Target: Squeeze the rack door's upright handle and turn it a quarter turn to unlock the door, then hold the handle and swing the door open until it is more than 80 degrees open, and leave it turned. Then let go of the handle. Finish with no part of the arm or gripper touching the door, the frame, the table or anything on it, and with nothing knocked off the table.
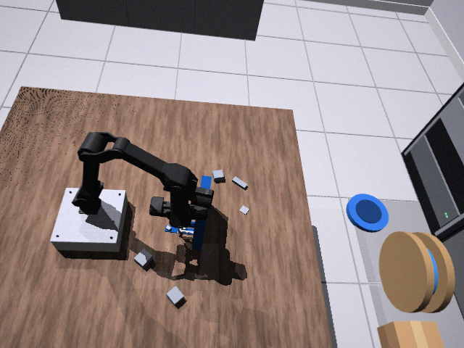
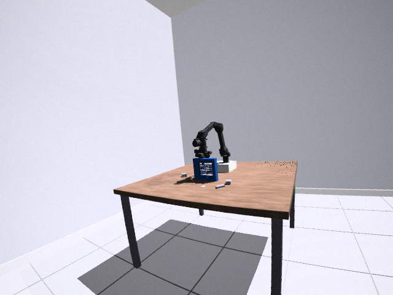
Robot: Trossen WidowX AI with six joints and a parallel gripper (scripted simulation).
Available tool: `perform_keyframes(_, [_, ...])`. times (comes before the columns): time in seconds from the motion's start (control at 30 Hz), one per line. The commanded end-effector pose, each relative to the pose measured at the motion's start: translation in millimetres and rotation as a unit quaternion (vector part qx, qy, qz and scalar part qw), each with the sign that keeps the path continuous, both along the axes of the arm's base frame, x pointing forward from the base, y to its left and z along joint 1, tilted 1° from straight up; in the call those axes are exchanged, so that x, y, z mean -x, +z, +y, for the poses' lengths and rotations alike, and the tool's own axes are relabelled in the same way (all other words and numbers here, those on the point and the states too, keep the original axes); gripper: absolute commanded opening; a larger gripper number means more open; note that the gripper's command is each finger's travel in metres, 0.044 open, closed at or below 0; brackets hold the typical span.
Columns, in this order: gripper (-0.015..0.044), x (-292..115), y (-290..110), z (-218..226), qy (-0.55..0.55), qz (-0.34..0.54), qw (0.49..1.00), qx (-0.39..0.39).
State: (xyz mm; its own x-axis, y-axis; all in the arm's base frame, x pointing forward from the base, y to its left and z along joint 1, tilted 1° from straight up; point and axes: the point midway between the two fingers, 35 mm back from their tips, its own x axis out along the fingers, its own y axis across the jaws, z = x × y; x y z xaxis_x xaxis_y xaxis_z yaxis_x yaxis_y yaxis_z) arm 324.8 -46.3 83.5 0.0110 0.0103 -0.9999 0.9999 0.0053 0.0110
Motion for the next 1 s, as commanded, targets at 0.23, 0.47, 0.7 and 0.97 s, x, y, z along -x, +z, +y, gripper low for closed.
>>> perform_keyframes(0.23, [0.0281, 0.0, -0.6, 0.7, 0.26, -0.003, 0.966, 0.001])
perform_keyframes(0.47, [0.0281, 0.0, -0.6, 0.6, 0.422, -0.005, 0.906, 0.003])
perform_keyframes(0.7, [0.0281, 0.0, -0.6, 0.5, 0.572, -0.007, 0.82, 0.004])
perform_keyframes(0.97, [0.0281, 0.0, -0.7, 0.4, 0.722, -0.009, 0.691, 0.006])
